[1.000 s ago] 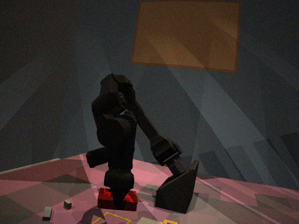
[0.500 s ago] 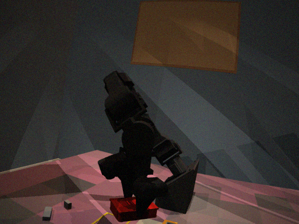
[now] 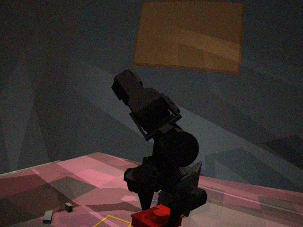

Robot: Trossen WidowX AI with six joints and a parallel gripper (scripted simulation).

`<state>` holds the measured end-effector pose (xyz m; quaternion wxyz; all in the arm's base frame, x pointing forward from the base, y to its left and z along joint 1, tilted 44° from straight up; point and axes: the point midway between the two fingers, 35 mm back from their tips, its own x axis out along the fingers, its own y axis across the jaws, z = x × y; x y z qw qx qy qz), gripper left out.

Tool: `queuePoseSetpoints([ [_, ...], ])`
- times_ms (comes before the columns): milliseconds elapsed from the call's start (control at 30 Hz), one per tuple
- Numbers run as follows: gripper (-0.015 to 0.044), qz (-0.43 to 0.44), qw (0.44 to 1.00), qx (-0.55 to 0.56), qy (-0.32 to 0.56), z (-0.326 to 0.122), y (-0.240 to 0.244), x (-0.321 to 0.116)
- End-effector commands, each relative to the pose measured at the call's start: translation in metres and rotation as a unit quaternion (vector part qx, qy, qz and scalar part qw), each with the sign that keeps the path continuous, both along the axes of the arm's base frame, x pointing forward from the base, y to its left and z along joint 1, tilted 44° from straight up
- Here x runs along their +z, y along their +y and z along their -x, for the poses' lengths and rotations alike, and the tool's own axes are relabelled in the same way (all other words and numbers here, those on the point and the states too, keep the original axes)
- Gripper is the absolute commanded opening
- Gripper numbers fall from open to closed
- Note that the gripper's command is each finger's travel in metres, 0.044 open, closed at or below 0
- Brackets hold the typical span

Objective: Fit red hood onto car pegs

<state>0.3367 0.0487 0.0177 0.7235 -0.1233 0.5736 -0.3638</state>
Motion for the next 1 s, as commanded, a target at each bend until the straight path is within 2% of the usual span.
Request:
queuePoseSetpoints([
  [0, 0.0000, 0.002, 0.999, 0.028, 0.026, -0.001, 0.011, -0.010],
  [533, 0.0000, 0.021, 0.980, 0.148, 0.135, -0.003, 0.053, -0.052],
  [733, 0.0000, 0.021, 0.979, 0.149, 0.136, -0.004, 0.049, -0.055],
  [967, 0.0000, 0.022, 0.979, 0.149, 0.136, -0.006, 0.027, -0.080],
])
